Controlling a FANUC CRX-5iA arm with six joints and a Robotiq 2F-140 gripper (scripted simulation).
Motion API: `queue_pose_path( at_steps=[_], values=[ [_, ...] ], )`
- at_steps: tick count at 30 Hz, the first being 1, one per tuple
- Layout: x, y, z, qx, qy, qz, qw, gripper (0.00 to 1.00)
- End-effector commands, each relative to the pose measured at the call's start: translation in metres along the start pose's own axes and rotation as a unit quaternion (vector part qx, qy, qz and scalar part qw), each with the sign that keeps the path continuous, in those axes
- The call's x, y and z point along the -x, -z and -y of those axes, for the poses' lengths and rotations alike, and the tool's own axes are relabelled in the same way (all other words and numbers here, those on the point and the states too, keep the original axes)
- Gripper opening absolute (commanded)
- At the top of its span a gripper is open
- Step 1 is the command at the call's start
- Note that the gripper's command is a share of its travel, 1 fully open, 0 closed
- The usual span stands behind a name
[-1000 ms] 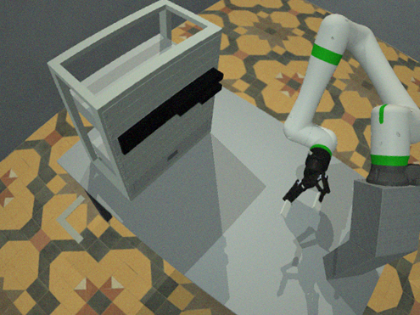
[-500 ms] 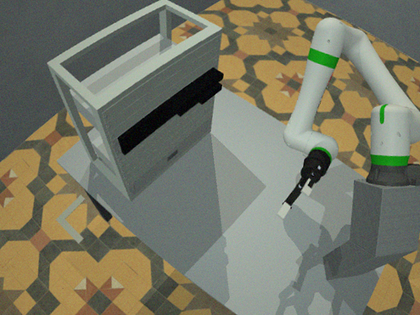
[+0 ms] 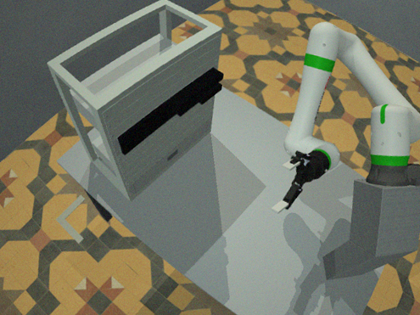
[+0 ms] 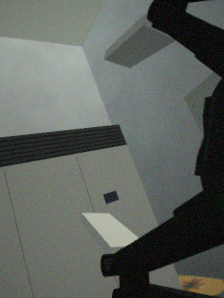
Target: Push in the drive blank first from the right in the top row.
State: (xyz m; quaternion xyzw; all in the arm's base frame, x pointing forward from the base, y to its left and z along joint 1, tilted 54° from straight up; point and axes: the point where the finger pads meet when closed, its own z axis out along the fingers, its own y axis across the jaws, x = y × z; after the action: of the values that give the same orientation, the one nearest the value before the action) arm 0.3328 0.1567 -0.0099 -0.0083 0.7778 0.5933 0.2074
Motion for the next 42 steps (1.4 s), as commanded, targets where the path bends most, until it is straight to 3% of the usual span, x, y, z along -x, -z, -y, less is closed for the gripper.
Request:
queue_pose_path(
  at_steps=[1,9,12,19,26,28,42],
  values=[
    [0.011,-0.015,-0.021,0.03,-0.067,0.024,0.997,1.0],
    [0.041,-0.036,-0.059,0.099,-0.206,0.069,0.971,1.0],
    [0.045,-0.038,-0.063,0.108,-0.223,0.074,0.966,1.0],
    [0.075,-0.047,-0.091,0.174,-0.337,0.104,0.92,1.0],
    [0.106,-0.048,-0.112,0.241,-0.437,0.126,0.857,1.0],
    [0.106,-0.048,-0.112,0.241,-0.437,0.126,0.857,1.0],
    [0.164,-0.033,-0.134,0.368,-0.587,0.144,0.706,1.0]
  ],
)
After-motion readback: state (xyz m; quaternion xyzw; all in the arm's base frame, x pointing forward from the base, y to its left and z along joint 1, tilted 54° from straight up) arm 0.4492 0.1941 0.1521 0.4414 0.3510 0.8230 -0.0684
